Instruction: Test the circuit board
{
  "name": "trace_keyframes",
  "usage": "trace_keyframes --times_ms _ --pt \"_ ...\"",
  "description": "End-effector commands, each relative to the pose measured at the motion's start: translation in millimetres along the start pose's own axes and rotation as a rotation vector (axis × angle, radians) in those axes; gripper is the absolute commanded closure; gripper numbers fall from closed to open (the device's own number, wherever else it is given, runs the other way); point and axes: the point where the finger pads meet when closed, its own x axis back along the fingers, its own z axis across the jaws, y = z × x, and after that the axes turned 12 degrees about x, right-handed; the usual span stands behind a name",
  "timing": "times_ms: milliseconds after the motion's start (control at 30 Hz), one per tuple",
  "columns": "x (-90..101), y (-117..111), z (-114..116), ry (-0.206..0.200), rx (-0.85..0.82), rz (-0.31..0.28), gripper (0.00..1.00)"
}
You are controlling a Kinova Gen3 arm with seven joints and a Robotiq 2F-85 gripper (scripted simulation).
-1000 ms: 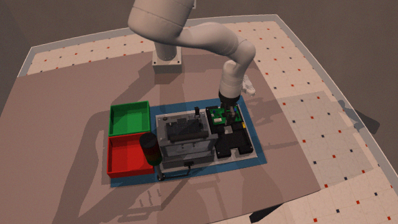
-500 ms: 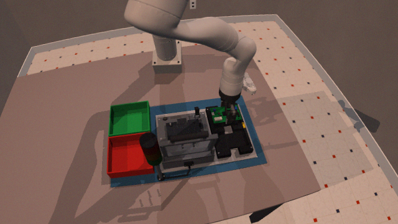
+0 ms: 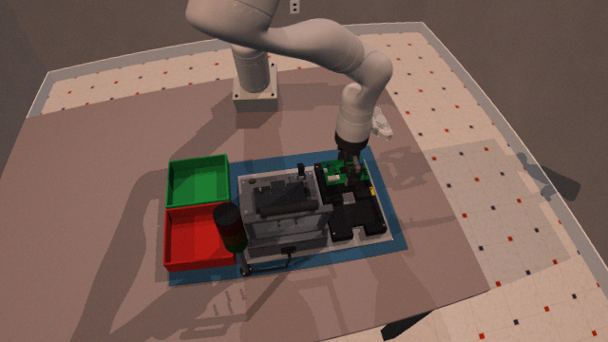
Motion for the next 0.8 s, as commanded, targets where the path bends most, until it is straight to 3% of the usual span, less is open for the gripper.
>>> trace_keyframes --times_ms 0,433,767 --pt "7.4 0.9 3.0 0.008 -0.002 -0.001 0.23" --pt "50.3 0.8 2.7 0.008 -0.002 -0.001 0.23" --pt "60.1 0.8 2.6 0.008 -0.002 -0.001 0.23"
